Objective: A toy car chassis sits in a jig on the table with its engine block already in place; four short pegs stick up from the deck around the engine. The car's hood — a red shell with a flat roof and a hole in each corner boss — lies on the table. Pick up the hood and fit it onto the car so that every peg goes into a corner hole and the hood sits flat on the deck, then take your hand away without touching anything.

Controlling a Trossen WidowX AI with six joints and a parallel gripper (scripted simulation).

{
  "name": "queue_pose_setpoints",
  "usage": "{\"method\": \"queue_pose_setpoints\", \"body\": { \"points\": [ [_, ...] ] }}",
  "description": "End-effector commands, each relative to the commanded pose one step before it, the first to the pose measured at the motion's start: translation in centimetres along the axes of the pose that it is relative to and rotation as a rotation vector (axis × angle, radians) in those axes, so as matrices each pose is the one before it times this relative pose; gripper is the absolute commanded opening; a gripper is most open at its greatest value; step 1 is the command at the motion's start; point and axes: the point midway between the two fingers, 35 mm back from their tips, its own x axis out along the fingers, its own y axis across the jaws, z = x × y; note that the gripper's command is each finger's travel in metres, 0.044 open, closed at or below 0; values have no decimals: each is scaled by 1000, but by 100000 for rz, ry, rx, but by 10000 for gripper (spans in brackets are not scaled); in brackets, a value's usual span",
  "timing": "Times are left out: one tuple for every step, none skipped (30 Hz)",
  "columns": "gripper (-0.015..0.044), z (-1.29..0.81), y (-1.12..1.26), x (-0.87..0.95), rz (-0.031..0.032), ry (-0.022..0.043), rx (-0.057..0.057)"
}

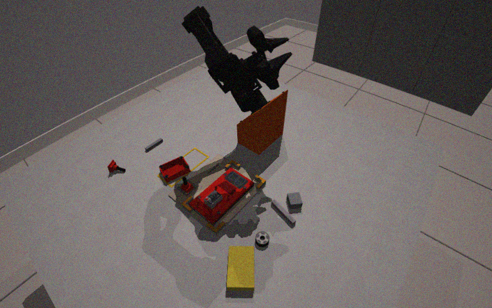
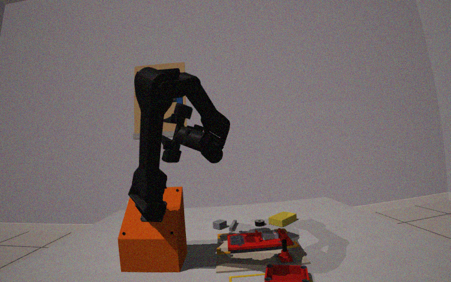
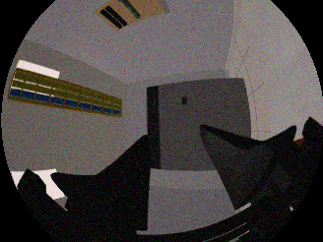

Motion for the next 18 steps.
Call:
{"method": "queue_pose_setpoints", "body": {
  "points": [
    [247,20,-56,-59,-474,5,-88],
    [273,63,-169,-180,-1432,-5,-255],
    [300,113,-291,-306,-2414,-80,-396],
    [326,151,-370,-379,-2967,-215,-429],
    [352,166,-390,-387,-3012,-343,-368],
    [378,180,-410,-395,-3053,-469,-303],
    [405,195,-430,-401,-3090,-592,-232],
    [431,210,-450,-407,-3124,-713,-158],
    [440,224,-470,-413,-3155,-831,-79],
    [440,239,-491,-417,-3182,-947,4],
    [440,251,-511,-411,-3308,-969,0],
    [440,264,-531,-415,-3331,-1075,88],
    [440,278,-551,-418,-3350,-1177,179],
    [440,291,-571,-420,-3366,-1275,274],
    [440,304,-591,-421,-3380,-1369,371],
    [440,317,-610,-421,-3392,-1459,471],
    [440,329,-629,-421,-3401,-1544,573],
    [440,342,-648,-419,-3408,-1625,677]
  ]
}}
